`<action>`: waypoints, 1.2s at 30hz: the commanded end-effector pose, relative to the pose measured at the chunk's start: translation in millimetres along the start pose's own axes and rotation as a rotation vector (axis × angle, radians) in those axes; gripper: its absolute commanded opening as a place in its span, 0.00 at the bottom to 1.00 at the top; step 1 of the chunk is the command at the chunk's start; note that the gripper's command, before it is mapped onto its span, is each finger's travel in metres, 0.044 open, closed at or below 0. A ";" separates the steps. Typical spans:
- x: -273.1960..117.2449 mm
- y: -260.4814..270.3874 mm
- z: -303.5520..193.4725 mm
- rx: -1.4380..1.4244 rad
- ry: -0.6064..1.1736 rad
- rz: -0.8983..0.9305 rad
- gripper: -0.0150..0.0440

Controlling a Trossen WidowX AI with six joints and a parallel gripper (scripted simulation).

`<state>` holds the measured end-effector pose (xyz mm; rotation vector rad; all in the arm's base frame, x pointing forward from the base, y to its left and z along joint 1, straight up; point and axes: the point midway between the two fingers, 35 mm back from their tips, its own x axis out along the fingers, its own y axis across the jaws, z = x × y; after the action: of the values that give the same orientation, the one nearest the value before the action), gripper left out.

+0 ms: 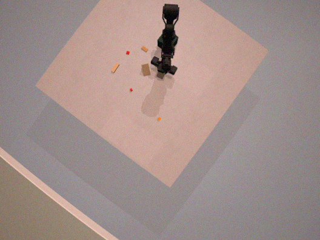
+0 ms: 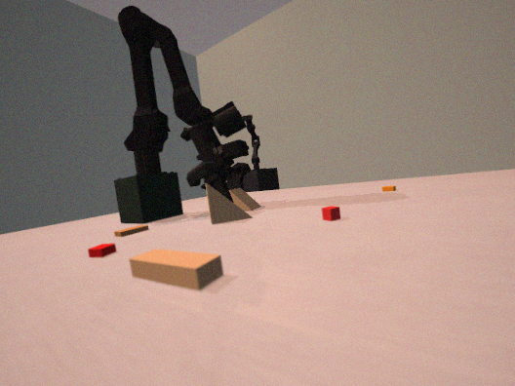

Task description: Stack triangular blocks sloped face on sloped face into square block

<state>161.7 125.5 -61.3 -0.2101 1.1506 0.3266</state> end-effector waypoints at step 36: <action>-93.6 0.3 40.2 0.000 -0.002 0.001 0.25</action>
<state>160.0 123.8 35.0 -0.2154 1.1593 0.3235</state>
